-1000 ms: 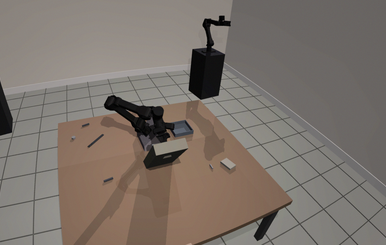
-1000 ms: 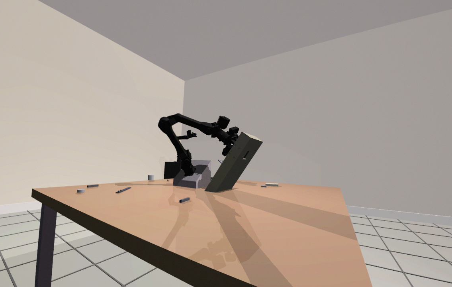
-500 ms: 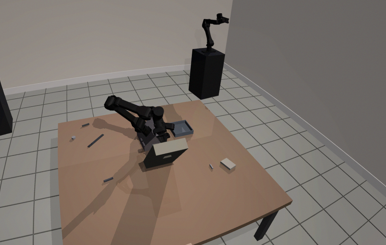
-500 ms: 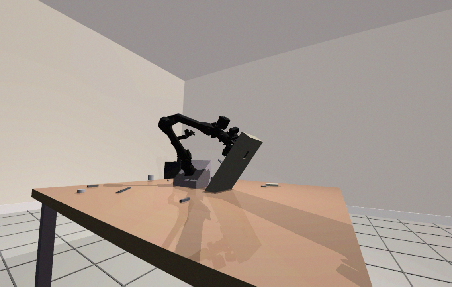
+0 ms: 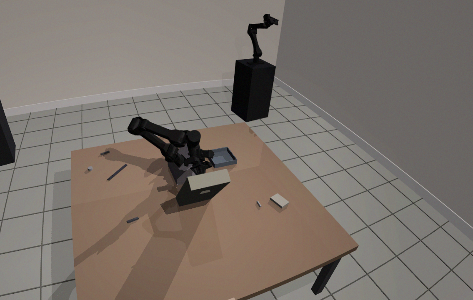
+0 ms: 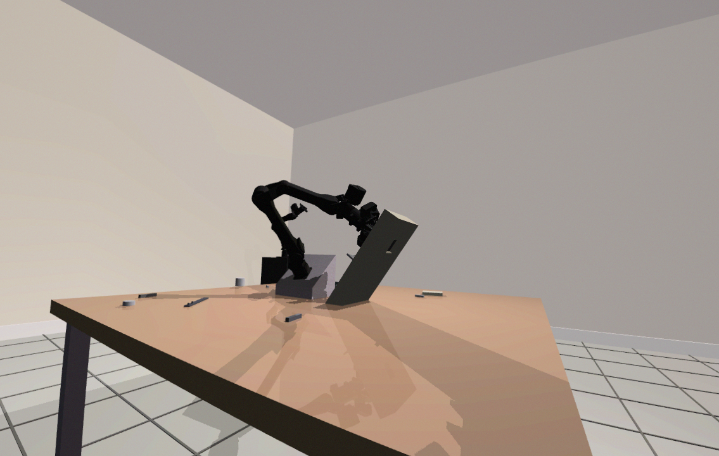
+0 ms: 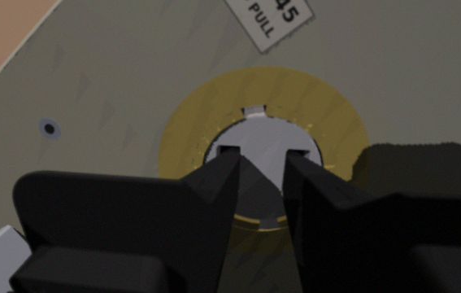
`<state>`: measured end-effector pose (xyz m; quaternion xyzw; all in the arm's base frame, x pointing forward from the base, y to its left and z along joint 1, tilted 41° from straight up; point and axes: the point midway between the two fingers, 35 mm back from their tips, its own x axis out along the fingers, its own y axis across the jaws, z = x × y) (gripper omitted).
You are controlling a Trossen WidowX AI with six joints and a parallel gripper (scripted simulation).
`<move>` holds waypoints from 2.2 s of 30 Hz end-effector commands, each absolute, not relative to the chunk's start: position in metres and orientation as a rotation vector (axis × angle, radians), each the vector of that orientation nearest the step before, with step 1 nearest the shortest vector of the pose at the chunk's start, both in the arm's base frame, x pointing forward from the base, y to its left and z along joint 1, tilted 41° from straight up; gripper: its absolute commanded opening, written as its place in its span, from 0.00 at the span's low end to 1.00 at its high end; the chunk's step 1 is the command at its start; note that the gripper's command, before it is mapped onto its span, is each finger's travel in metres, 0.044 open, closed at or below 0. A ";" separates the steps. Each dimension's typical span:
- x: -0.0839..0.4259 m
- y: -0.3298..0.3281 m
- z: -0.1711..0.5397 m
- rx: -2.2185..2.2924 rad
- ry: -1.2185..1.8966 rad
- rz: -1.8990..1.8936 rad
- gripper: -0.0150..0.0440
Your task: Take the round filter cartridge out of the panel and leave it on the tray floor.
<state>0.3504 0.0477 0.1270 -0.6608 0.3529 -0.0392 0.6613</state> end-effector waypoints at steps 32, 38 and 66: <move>0.353 0.045 0.126 -0.300 0.545 -0.488 0.25; 0.353 0.045 0.126 -0.100 0.489 -0.541 0.25; 0.296 0.084 0.157 -0.148 0.507 -0.528 0.25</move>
